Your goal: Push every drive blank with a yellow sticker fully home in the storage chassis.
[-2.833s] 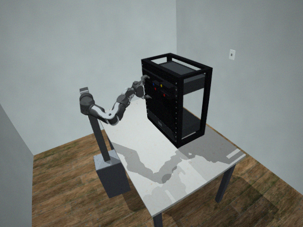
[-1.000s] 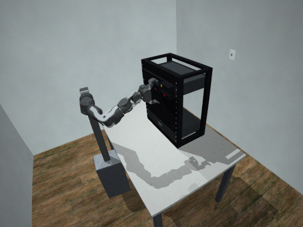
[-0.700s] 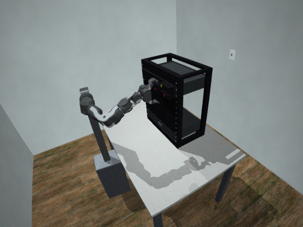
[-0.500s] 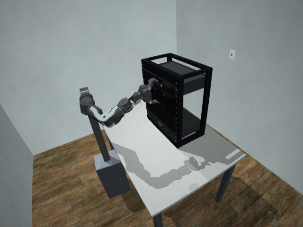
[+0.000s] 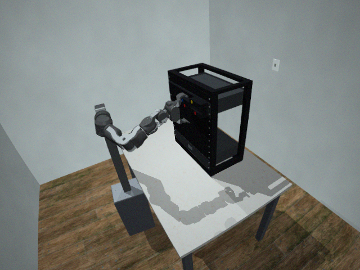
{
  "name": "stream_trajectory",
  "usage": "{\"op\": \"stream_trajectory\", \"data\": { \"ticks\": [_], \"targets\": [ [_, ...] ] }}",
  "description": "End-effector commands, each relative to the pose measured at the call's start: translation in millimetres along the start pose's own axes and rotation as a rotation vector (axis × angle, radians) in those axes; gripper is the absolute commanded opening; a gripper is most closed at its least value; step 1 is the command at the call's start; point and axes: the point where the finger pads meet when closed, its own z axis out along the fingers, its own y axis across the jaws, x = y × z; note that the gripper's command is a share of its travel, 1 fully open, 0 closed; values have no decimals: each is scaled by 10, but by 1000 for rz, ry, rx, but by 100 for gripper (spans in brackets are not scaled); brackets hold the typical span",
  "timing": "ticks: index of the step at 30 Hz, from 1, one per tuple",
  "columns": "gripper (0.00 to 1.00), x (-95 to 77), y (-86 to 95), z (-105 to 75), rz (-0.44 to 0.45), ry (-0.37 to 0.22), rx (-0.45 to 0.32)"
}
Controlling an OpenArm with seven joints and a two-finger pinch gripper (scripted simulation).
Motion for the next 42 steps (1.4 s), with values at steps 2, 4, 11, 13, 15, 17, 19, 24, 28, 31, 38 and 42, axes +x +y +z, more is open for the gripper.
{"op": "stream_trajectory", "data": {
  "ticks": [2, 4, 11, 13, 15, 17, 19, 24, 28, 31, 38, 42],
  "targets": [
    [100, -3, 25, -5, 1, 1, -9],
    [100, -3, 25, -5, 1, 1, -9],
    [0, -3, 25, -5, 1, 1, -9],
    [0, -3, 25, -5, 1, 1, -9],
    [0, -3, 25, -5, 1, 1, -9],
    [0, -3, 25, -5, 1, 1, -9],
    [0, -3, 25, -5, 1, 1, -9],
    [0, -3, 25, -5, 1, 1, -9],
    [0, -3, 25, -5, 1, 1, -9],
    [0, -3, 25, -5, 1, 1, -9],
    [0, -3, 25, -5, 1, 1, -9],
    [0, -12, 72, -141, -1, 3, -11]
  ]
}}
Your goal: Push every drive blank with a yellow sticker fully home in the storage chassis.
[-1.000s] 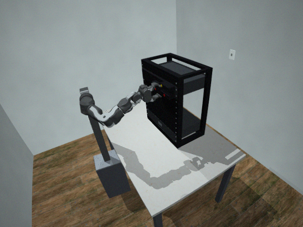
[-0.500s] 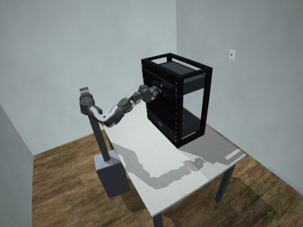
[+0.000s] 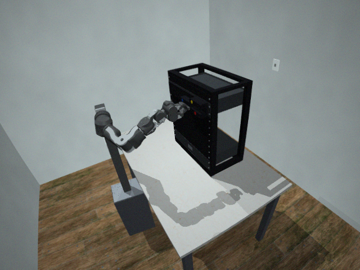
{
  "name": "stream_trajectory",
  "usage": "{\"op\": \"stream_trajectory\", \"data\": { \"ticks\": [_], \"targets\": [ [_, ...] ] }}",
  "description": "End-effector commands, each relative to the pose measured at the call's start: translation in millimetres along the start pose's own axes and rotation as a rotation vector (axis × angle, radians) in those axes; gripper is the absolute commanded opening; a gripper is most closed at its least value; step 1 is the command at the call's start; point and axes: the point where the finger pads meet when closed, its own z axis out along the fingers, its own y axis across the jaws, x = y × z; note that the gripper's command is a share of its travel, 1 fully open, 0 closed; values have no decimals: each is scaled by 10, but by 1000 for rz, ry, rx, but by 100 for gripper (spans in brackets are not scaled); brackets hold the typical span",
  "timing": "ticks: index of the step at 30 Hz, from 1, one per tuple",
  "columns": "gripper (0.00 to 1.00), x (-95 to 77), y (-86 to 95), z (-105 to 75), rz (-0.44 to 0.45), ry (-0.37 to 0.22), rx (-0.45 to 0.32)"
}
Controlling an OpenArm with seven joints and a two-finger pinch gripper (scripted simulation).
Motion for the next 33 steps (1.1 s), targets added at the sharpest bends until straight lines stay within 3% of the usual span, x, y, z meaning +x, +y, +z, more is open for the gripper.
{"op": "stream_trajectory", "data": {
  "ticks": [1, 3, 6, 10, 14, 18, 20, 25, 33],
  "targets": [
    [0, -50, 50, -107, 14, -10, -3],
    [0, -50, 50, -107, 14, -10, -3],
    [0, -75, 110, -307, 14, -10, -3],
    [0, -83, 114, -325, 15, -11, -2],
    [0, -92, 107, -214, 17, -13, 0],
    [0, -94, 106, 24, 17, -12, 1],
    [0, -94, 106, 24, 17, -12, 1],
    [0, -96, 104, 283, 17, -12, 2],
    [0, -89, 112, 325, 15, -10, 0]
  ]
}}
